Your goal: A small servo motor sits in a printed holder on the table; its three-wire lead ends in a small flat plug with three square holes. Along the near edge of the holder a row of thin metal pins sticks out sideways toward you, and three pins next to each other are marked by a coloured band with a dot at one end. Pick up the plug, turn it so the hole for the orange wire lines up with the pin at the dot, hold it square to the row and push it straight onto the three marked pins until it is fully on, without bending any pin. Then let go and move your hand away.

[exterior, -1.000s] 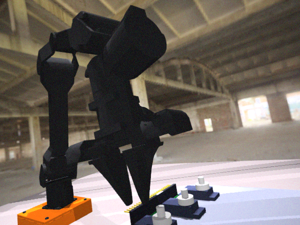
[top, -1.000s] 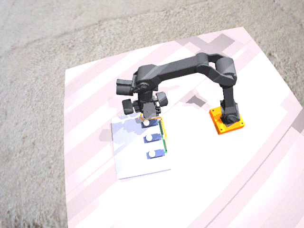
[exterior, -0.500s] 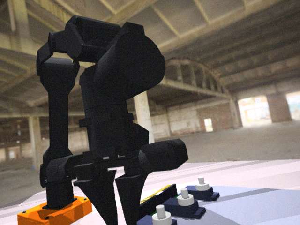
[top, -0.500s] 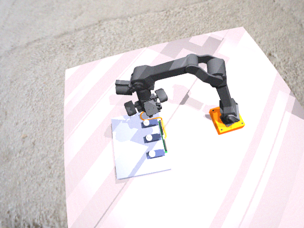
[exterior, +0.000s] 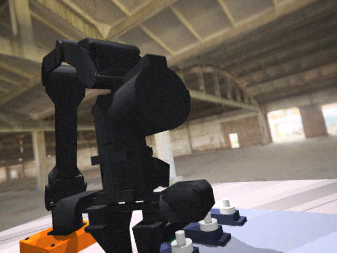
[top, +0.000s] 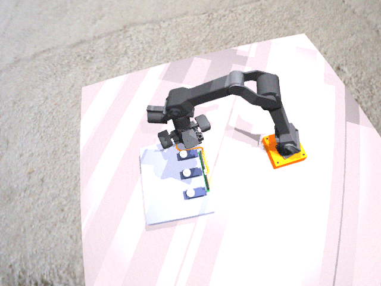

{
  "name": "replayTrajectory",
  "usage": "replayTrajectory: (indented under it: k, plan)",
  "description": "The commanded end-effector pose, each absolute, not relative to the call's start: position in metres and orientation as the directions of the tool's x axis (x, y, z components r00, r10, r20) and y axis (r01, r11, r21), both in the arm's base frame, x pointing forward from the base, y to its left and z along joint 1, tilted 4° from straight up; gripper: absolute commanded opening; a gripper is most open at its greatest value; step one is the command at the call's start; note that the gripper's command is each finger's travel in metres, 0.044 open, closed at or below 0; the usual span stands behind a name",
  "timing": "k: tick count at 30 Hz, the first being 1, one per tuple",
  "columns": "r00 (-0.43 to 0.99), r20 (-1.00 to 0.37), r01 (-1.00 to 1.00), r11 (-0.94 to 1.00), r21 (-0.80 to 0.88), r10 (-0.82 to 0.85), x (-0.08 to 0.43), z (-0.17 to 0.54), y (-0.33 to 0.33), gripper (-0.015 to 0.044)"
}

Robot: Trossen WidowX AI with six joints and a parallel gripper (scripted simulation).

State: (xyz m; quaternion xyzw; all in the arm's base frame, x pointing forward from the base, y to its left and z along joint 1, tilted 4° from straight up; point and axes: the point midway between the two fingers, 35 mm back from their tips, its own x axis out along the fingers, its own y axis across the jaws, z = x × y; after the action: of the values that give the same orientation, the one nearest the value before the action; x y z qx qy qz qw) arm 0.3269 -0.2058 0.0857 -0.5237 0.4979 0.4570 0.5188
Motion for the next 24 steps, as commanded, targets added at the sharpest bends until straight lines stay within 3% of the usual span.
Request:
replayTrajectory:
  k: [1, 4, 9, 24]
  plan:
    - [0.084, -0.995, -0.996, 0.031, -0.085, -0.047, 0.327, 0.081, -0.206, 0.0115]
    - [0.084, -0.995, -0.996, 0.031, -0.085, -0.047, 0.327, 0.081, -0.206, 0.0036]
    - [0.084, -0.995, -0.996, 0.031, -0.085, -0.047, 0.327, 0.081, -0.206, 0.0003]
    - [0.084, -0.995, -0.996, 0.031, -0.085, -0.047, 0.322, 0.139, -0.203, 0.0]
